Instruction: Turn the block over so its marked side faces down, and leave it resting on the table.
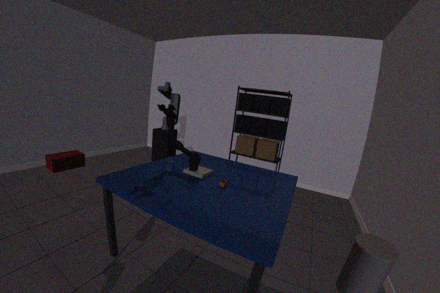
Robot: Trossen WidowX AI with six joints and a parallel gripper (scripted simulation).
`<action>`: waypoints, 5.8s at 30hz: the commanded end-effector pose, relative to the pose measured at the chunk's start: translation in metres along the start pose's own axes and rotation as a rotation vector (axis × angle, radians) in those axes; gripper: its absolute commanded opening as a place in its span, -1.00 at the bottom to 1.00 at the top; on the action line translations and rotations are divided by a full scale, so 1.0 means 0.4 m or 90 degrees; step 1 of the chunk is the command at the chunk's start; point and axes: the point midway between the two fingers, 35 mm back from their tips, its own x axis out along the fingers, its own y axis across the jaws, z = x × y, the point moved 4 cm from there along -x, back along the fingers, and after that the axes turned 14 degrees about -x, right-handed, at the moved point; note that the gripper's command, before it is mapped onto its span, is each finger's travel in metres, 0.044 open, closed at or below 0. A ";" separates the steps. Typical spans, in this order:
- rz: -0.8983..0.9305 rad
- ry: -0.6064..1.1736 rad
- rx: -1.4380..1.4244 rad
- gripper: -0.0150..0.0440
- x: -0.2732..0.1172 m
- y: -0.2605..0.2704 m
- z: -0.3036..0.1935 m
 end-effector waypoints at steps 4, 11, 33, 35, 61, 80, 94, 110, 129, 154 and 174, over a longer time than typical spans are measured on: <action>0.007 -0.019 -0.010 1.00 0.015 0.015 0.050; 0.052 -0.095 -0.050 1.00 0.072 0.105 0.248; 0.381 -0.267 -0.170 1.00 0.142 0.678 0.734; 0.421 -0.276 -0.175 1.00 0.135 0.742 0.761; 1.018 -0.072 -0.342 1.00 -0.132 1.567 0.702; 1.270 0.371 -0.490 1.00 -0.378 1.798 0.412; 1.270 0.371 -0.490 1.00 -0.413 1.870 0.340; 1.270 0.371 -0.490 1.00 -0.435 1.906 0.300; 1.270 0.371 -0.490 0.44 -0.452 1.929 0.269; 1.270 0.370 -0.490 -0.45 -0.427 1.894 0.314; 1.272 0.286 -0.356 -0.49 -0.425 1.886 0.296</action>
